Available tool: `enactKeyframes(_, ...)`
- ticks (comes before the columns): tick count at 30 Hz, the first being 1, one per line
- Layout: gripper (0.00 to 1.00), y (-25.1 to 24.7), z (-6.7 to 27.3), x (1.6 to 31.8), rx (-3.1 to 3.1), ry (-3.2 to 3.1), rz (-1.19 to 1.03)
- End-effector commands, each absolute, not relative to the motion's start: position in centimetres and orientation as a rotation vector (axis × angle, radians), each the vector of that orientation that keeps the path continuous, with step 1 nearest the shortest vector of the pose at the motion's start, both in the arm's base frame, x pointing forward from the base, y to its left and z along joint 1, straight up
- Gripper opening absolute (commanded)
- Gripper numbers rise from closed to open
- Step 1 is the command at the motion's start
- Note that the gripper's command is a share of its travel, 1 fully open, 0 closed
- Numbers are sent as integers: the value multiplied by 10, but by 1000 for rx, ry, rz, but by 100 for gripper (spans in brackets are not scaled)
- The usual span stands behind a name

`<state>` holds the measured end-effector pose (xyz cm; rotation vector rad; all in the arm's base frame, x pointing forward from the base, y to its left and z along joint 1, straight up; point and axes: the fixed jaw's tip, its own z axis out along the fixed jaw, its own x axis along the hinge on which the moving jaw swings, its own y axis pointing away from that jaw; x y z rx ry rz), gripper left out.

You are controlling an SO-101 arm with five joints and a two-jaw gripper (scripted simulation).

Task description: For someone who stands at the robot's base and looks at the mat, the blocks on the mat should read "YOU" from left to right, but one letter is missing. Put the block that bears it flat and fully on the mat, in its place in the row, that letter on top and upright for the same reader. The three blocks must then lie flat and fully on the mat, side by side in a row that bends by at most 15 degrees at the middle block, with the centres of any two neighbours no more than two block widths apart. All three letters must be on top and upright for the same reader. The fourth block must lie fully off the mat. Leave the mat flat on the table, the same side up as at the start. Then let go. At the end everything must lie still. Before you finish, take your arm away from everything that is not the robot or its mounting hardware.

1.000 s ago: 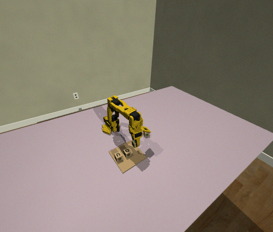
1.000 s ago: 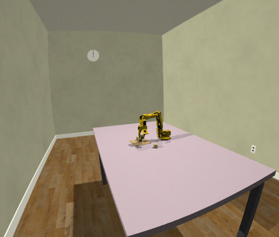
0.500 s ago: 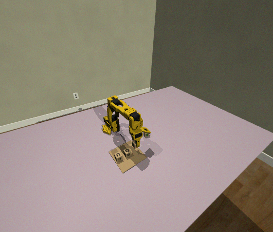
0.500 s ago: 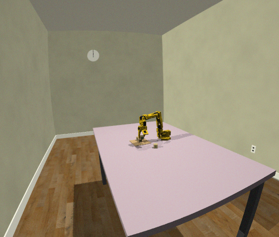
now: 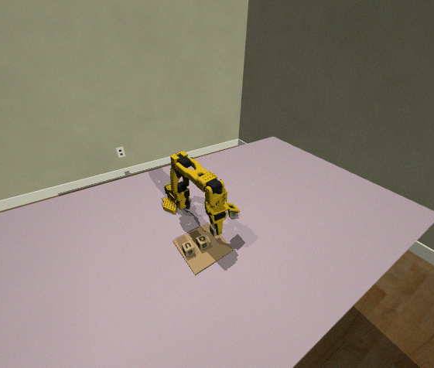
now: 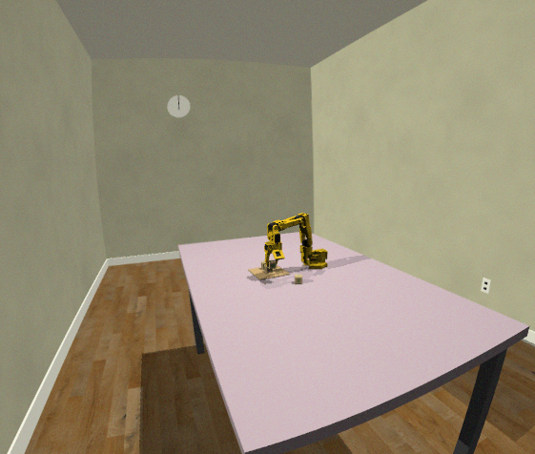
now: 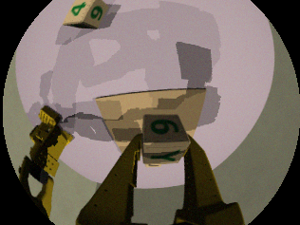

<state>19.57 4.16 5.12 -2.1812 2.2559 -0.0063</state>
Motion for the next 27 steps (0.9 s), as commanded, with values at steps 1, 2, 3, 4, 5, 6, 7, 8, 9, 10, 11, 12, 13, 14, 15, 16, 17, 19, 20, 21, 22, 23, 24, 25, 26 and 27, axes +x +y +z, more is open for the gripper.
enactKeyframes(1, 0, 46, 69, 208, -2105, 2177, -105)
enactKeyframes(2, 0, 46, 69, 208, -2105, 2177, -105)
enactKeyframes(3, 0, 46, 69, 208, -2105, 2177, -105)
enactKeyframes(4, 0, 46, 69, 208, -2105, 2177, -105)
enactKeyframes(5, 0, 46, 69, 208, -2105, 2177, -105)
enactKeyframes(6, 0, 46, 68, 208, -2105, 2177, -105)
enactKeyframes(7, 0, 46, 68, 208, -2105, 2177, -105)
enactKeyframes(8, 0, 46, 67, 208, -2105, 2177, -105)
enactKeyframes(9, 0, 46, 67, 208, -2105, 2177, -105)
enactKeyframes(10, 0, 46, 66, 208, -2105, 2177, -105)
enactKeyframes(11, 0, 46, 65, 208, -2105, 2177, -105)
enactKeyframes(12, 0, 46, 65, 209, -2105, 2177, -105)
enactKeyframes(13, 0, 46, 64, 209, -2105, 2177, -105)
enactKeyframes(14, 0, 46, 63, 209, -2105, 2177, -105)
enactKeyframes(15, 0, 46, 63, 209, -2105, 2177, -105)
enactKeyframes(16, 0, 46, 63, 209, -2105, 2177, -105)
enactKeyframes(17, 0, 46, 63, 209, -2105, 2177, -105)
enactKeyframes(19, 0, 46, 63, 209, -2105, 2177, -105)
enactKeyframes(20, 0, 46, 63, 209, -2105, 2177, -105)
enactKeyframes(21, 0, 46, 63, 209, -2105, 2177, -105)
enactKeyframes(22, 0, 46, 63, 209, -2105, 2177, -105)
enactKeyframes(23, 0, 46, 62, 209, -2105, 2177, -105)
enactKeyframes(24, 0, 46, 62, 209, -2105, 2177, -105)
enactKeyframes(25, 0, 46, 61, 209, -2105, 2177, -106)
enactKeyframes(26, 0, 46, 61, 209, -2105, 2177, -106)
enactKeyframes(27, 0, 46, 60, 209, -2105, 2177, -106)
